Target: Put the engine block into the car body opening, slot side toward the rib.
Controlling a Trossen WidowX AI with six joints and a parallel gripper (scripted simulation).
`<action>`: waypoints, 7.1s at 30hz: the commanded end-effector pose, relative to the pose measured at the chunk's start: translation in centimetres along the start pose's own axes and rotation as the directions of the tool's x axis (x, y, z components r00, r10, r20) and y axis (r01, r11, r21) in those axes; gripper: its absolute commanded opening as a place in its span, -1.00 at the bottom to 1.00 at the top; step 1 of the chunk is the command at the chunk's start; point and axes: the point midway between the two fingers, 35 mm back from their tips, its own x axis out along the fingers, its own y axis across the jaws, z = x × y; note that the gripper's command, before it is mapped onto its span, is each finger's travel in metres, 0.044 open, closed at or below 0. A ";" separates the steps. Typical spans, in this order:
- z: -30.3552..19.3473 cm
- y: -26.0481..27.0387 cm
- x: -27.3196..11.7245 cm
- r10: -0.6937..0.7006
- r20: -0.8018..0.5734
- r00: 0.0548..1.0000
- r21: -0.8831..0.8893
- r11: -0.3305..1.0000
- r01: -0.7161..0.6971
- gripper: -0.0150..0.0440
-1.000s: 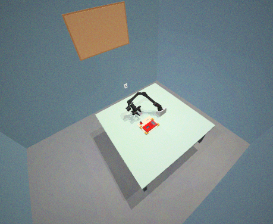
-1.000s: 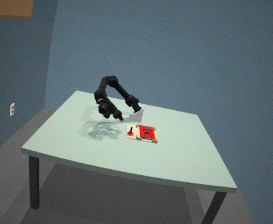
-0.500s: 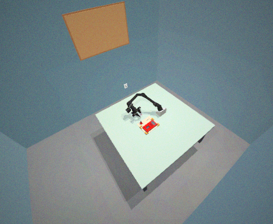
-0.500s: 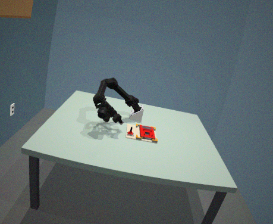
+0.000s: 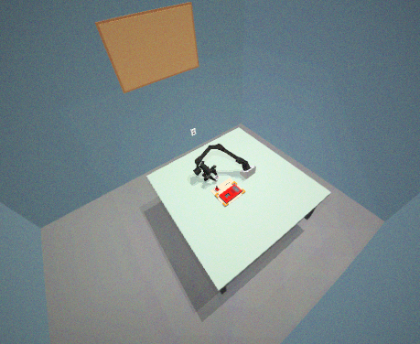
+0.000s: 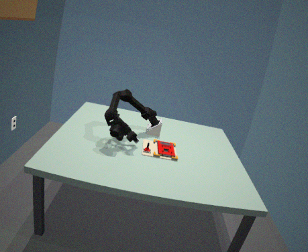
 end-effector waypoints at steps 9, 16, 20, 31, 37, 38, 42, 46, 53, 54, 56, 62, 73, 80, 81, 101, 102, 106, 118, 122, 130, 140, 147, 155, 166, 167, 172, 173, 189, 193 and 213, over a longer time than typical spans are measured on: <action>1.4 -0.1 1.2 -0.007 -0.001 1.000 0.000 1.000 0.007 -0.49; 2.1 -0.1 1.8 -0.007 -0.001 1.000 0.000 1.000 0.007 -0.49; 2.3 -0.1 2.0 -0.007 -0.001 1.000 0.000 1.000 0.007 -0.49; 1.8 0.0 1.6 -0.003 -0.001 1.000 -0.001 1.000 0.003 0.22; 1.8 0.0 1.6 -0.003 -0.001 1.000 -0.001 1.000 0.003 0.75; 1.8 0.0 1.6 -0.003 -0.001 1.000 -0.001 1.000 0.003 0.84; 1.8 0.0 1.6 -0.003 -0.001 1.000 -0.001 1.000 0.003 1.00; 1.8 0.0 1.5 -0.003 -0.001 1.000 -0.001 1.000 0.003 1.00; 1.5 -0.1 -1.4 0.028 0.030 0.999 -0.001 1.000 -0.028 1.00; 1.4 -0.1 -1.8 0.039 0.039 0.999 -0.001 0.999 -0.039 1.00; 1.3 -0.1 -2.4 0.053 0.051 0.997 -0.002 0.999 -0.053 1.00; 1.3 -0.1 -2.6 0.062 0.060 0.996 -0.007 0.998 -0.062 1.00; 1.3 -0.1 -2.6 0.062 0.060 0.996 -0.007 0.998 -0.062 1.00; 1.3 -0.1 -2.6 0.062 0.062 0.996 -0.002 0.998 -0.062 1.00; 1.3 -0.1 -2.6 0.059 0.069 0.996 0.011 0.998 -0.060 1.00; 0.3 0.2 -1.9 -0.009 0.347 0.938 0.501 0.847 -0.177 1.00; 0.3 0.2 -1.9 -0.011 0.360 0.933 0.520 0.832 -0.191 1.00; 0.1 0.3 -1.8 -0.017 0.415 0.910 0.591 0.765 -0.255 1.00; -0.7 0.4 -1.8 -0.022 0.568 0.823 0.717 0.504 -0.481 1.00; -0.9 0.4 -1.8 -0.020 0.616 0.788 0.727 0.400 -0.558 1.00; -1.5 0.3 -1.9 -0.011 0.703 0.711 0.702 0.172 -0.692 1.00; -2.0 0.2 -2.0 -0.003 0.758 0.653 0.653 0.004 -0.758 1.00; -2.8 0.2 -1.1 -0.003 0.757 0.653 0.653 0.005 -0.757 1.00; -1.6 0.2 -0.1 -0.003 0.758 0.653 0.653 0.004 -0.758 1.00; -0.4 0.2 1.0 -0.003 0.758 0.652 0.652 0.004 -0.758 1.00; -0.2 0.2 1.1 -0.003 0.758 0.652 0.652 0.004 -0.758 1.00; 0.3 0.2 1.6 -0.003 0.758 0.652 0.652 0.004 -0.758 1.00; 0.4 0.2 1.6 -0.003 0.758 0.652 0.652 0.004 -0.758 1.00; 0.4 0.2 1.6 -0.003 0.758 0.652 0.652 0.004 -0.758 -0.14; 0.4 0.2 1.6 -0.003 0.758 0.652 0.652 0.004 -0.758 -0.29; -4.0 0.9 -2.2 0.001 0.752 0.659 0.659 0.005 -0.752 -0.49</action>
